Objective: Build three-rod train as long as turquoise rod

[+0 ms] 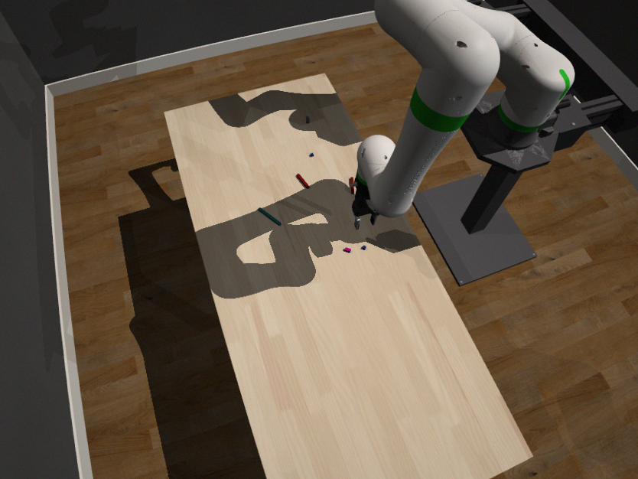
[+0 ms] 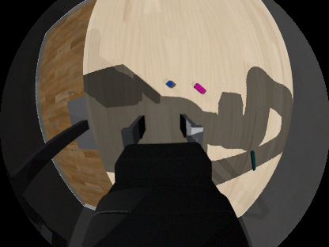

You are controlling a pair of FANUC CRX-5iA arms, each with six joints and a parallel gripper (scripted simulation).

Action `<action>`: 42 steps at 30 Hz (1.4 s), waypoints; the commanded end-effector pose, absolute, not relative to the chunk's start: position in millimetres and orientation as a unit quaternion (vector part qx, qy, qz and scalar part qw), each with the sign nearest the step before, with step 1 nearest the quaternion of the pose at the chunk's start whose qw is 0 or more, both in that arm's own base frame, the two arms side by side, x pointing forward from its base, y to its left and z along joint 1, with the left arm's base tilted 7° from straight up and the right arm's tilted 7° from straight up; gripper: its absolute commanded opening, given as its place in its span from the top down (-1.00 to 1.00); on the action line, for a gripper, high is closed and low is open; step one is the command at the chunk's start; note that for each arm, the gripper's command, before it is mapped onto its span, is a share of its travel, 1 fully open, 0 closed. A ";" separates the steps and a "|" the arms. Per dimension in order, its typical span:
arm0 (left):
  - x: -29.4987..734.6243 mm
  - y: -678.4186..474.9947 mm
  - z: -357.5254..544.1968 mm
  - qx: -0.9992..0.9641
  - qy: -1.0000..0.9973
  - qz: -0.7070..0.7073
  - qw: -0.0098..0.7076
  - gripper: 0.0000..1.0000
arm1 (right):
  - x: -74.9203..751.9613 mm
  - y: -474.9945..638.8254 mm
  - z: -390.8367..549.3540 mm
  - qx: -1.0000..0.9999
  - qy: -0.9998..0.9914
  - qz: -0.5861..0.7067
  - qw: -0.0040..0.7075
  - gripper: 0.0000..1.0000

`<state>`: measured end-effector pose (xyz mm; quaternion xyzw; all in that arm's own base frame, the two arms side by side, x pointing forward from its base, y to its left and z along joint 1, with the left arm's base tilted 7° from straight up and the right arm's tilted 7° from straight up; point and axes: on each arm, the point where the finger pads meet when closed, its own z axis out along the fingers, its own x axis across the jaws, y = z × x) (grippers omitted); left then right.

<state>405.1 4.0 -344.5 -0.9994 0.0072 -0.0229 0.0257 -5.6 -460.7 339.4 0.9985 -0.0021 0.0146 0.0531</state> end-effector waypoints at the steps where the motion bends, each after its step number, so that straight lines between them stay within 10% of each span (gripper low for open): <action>1: 404.4 -2.9 -344.9 -0.996 -0.072 -0.032 0.051 -1.00 | -5.8 -460.9 340.3 0.998 -0.002 0.014 0.054 -1.00; 42: 397.4 -89.1 -353.5 -0.738 -0.673 -0.056 0.019 -1.00 | -5.8 -460.9 340.3 0.998 -0.002 0.014 0.054 -1.00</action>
